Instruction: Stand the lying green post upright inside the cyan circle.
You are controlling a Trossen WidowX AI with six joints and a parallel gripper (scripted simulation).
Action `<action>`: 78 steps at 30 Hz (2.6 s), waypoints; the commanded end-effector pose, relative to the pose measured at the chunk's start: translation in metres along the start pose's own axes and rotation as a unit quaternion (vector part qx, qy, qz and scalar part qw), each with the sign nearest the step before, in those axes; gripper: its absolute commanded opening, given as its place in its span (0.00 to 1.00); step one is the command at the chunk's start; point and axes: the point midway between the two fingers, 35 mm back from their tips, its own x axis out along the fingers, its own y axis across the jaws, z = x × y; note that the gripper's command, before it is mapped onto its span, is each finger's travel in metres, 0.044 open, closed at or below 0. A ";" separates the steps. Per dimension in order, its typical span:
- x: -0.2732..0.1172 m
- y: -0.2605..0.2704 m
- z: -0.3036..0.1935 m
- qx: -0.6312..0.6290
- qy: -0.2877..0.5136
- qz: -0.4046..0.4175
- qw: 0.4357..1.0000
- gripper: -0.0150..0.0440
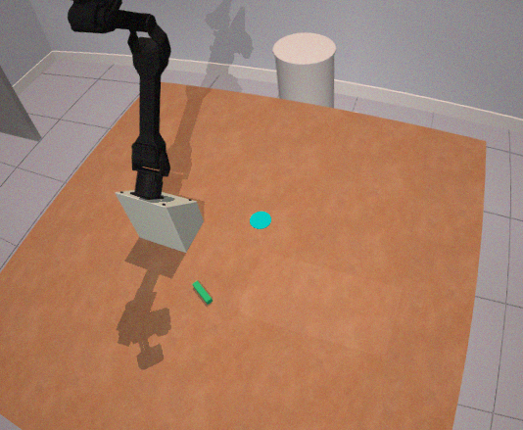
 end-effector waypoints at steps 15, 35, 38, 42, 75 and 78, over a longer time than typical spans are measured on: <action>-0.086 0.201 -0.016 0.195 0.153 0.286 0.925 0.65; -0.350 0.373 0.093 0.372 0.357 0.638 0.572 0.65; -0.394 0.377 0.116 0.379 0.384 0.676 0.501 0.65; -0.451 0.371 0.149 0.380 0.419 0.720 0.401 0.65; -0.682 0.185 0.304 0.192 0.572 0.778 -0.177 0.65; -0.728 0.183 0.332 0.192 0.572 0.777 -0.178 0.65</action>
